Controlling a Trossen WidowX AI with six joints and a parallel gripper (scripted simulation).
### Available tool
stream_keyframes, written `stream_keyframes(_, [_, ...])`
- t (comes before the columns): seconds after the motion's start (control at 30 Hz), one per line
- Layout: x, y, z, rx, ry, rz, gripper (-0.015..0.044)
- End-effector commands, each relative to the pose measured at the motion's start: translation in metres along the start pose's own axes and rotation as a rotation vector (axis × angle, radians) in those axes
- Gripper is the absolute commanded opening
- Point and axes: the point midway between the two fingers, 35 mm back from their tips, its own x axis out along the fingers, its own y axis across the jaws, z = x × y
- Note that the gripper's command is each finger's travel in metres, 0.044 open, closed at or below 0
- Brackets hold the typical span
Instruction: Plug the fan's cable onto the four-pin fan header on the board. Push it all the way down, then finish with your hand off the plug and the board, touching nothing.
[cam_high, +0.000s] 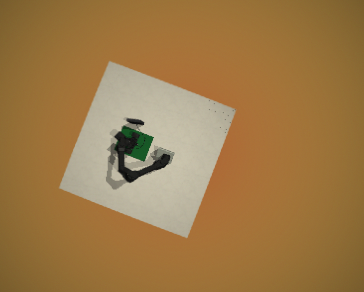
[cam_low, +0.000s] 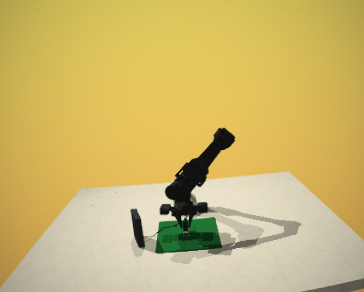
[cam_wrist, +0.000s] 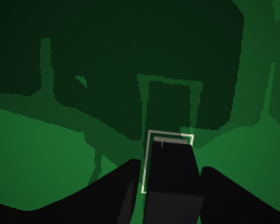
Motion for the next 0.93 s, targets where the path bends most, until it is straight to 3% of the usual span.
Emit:
stream_keyframes(0.0, [0.000, 0.000, 0.000, -0.001, -0.001, 0.000, 0.0236])
stream_keyframes(0.03, [0.000, 0.000, 0.000, -0.001, -0.001, 0.000, 0.0260])
stream_keyframes(0.13, [-0.003, 0.000, 0.000, 0.000, -0.001, 0.000, 0.0260])
stream_keyframes(0.27, [-0.052, -0.001, 0.000, 0.004, 0.000, 0.001, 0.0260])
stream_keyframes(0.57, [-0.055, 0.000, 0.002, 0.004, 0.000, 0.001, 0.0260])
stream_keyframes(0.9, [-0.059, 0.042, 0.088, 0.001, -0.004, 0.001, 0.0260])
